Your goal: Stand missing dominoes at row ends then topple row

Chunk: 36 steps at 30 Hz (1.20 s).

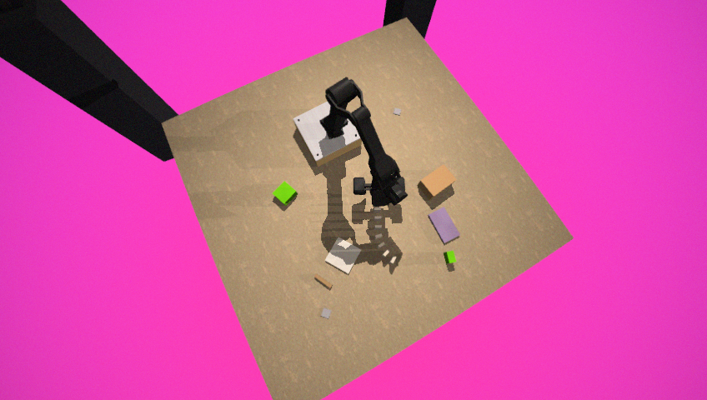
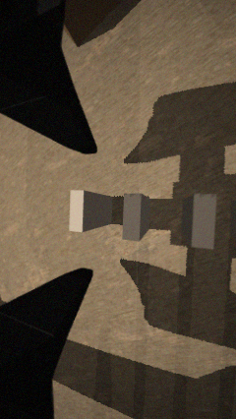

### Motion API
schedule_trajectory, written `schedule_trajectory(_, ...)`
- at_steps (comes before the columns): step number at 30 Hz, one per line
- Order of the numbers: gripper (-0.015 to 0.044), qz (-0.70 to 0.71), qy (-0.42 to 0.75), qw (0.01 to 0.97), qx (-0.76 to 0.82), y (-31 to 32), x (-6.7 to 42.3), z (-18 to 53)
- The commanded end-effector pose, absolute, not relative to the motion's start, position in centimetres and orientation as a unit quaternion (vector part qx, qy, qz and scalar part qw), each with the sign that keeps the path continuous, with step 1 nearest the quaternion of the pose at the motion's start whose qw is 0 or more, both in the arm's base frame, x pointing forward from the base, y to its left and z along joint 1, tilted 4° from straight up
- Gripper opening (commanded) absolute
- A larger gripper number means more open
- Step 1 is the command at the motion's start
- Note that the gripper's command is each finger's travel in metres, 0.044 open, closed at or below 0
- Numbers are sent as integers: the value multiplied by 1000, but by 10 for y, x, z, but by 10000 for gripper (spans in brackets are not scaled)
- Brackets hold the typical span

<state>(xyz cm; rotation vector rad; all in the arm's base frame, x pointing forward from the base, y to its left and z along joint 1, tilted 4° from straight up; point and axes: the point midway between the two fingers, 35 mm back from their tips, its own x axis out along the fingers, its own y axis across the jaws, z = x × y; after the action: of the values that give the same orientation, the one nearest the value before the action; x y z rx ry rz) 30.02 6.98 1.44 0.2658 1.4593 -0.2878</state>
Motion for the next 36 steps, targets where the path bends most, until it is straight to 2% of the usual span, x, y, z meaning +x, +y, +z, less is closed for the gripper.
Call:
schedule_trajectory(1, 440, -131, 661, 729, 119, 72, 303, 39)
schedule_trajectory(7, 440, -130, 661, 729, 122, 75, 292, 137)
schedule_trajectory(12, 440, -130, 661, 729, 122, 75, 290, 143)
schedule_trajectory(14, 387, -106, 665, 733, 96, 75, 289, 140)
schedule_trajectory(20, 230, 98, 667, 727, -130, 81, 279, 114)
schedule_trajectory(29, 0, 372, 564, 602, -425, 86, 260, 77)
schedule_trajectory(36, 0, 376, 561, 598, -431, 86, 259, 76)
